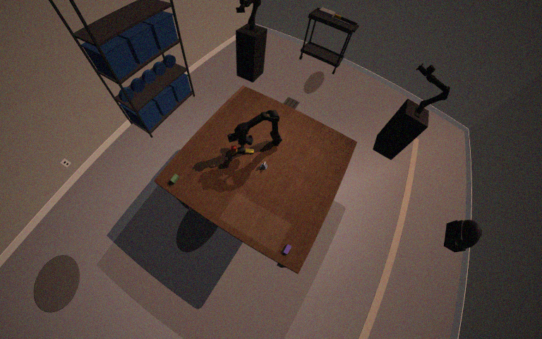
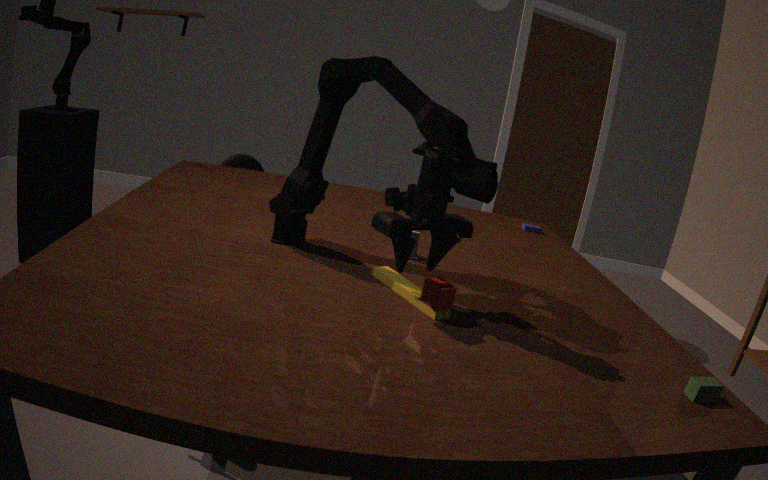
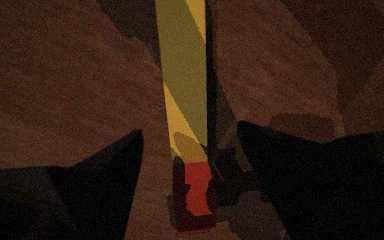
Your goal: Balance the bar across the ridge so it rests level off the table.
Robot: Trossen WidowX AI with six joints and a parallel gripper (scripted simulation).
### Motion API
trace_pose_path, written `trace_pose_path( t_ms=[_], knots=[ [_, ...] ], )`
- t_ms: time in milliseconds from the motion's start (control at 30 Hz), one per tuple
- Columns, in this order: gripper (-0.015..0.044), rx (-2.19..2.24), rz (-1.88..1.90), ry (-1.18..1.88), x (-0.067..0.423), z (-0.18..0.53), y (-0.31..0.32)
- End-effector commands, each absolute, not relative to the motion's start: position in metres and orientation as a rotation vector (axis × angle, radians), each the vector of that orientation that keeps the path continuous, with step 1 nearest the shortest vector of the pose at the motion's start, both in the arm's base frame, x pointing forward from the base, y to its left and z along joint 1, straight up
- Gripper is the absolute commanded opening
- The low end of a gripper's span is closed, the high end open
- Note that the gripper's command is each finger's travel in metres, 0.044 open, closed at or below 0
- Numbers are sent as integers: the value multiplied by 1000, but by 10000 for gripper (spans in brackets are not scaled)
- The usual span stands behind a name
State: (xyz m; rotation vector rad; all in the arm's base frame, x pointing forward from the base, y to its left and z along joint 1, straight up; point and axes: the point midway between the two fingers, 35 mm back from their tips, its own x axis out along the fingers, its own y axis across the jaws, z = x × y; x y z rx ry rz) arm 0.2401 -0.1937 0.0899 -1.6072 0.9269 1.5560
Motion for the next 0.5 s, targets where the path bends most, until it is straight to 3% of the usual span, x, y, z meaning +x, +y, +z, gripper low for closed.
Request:
trace_pose_path(
  t_ms=[0,467],
  knots=[
    [315,-1609,1556,921,239,74,-193],
    [315,-1609,1556,921,240,61,-193]
  ],
)
